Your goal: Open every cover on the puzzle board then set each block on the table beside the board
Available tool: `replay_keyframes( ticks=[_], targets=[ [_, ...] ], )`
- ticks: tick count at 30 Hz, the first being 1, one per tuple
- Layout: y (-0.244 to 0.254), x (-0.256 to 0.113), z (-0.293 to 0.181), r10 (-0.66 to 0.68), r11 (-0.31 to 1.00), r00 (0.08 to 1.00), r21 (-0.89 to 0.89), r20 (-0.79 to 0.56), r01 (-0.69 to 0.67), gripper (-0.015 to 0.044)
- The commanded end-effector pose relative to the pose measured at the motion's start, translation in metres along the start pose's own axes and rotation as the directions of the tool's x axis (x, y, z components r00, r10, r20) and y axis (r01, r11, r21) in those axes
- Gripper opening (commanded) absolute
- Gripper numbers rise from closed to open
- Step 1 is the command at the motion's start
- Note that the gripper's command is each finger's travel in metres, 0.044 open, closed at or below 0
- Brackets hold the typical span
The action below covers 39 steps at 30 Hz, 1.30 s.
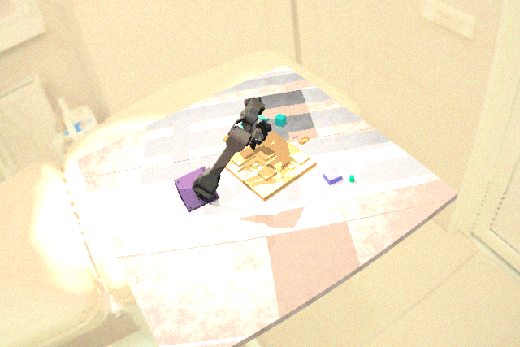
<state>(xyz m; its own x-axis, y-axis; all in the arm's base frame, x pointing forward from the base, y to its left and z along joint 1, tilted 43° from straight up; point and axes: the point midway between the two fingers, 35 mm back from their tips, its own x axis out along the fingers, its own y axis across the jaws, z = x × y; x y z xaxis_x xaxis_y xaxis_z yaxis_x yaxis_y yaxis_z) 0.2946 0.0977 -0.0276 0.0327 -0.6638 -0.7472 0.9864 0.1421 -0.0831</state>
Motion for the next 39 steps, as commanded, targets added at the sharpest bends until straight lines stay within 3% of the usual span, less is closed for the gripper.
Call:
replay_keyframes(
  ticks=[1, 39],
  targets=[
    [-0.001, 0.006, 0.0, -0.002, 1.0, 1.0, -0.007, 0.005, 0.002, 0.0],
    [0.015, 0.025, -0.004, -0.001, 1.0, 1.0, -0.006, 0.006, 0.001, 0.0]
  ],
)
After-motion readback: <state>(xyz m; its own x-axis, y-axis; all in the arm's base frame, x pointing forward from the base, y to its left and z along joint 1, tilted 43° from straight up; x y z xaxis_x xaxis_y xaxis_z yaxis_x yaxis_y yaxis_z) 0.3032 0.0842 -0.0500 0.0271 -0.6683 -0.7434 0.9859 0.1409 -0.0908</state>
